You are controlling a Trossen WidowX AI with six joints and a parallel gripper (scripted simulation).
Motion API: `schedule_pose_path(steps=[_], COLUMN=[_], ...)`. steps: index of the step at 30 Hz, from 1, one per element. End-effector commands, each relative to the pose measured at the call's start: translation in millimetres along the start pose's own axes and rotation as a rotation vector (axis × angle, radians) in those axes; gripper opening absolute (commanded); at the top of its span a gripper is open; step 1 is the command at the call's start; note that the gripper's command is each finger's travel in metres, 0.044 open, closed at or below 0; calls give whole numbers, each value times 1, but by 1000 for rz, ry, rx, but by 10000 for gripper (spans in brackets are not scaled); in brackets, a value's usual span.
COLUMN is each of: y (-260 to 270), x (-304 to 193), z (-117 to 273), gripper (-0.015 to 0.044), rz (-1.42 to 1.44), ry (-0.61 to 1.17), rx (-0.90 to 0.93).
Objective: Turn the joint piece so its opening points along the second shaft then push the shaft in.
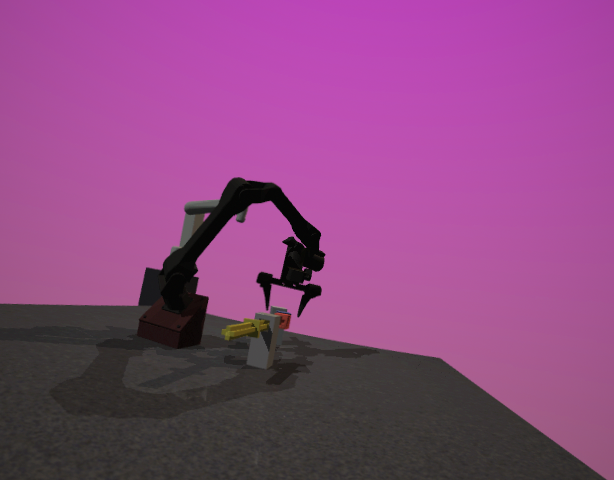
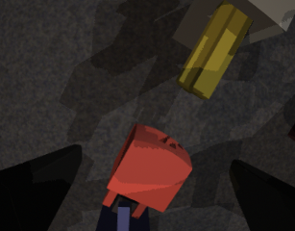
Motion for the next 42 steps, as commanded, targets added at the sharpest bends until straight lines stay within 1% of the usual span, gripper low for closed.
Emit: schedule_pose_path(steps=[1, 31, 37, 42], y=[1, -14, -14, -14], x=[2, 30, 31, 34], z=[14, 101, 103, 98], gripper=[440, 440, 440, 440], rz=[116, 1135, 1158, 1096], ry=[23, 113, 114, 127], rx=[10, 114, 117, 113])
Point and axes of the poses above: the point midway between the two fingers, 35 mm back from their tips, its own z axis back along the fingers, its own y axis across the jaws, x = y × z, the point moved 7 cm from there along z, back along the fingers, and after that the axes turned 10 degrees about -z, right-handed, at the moved point
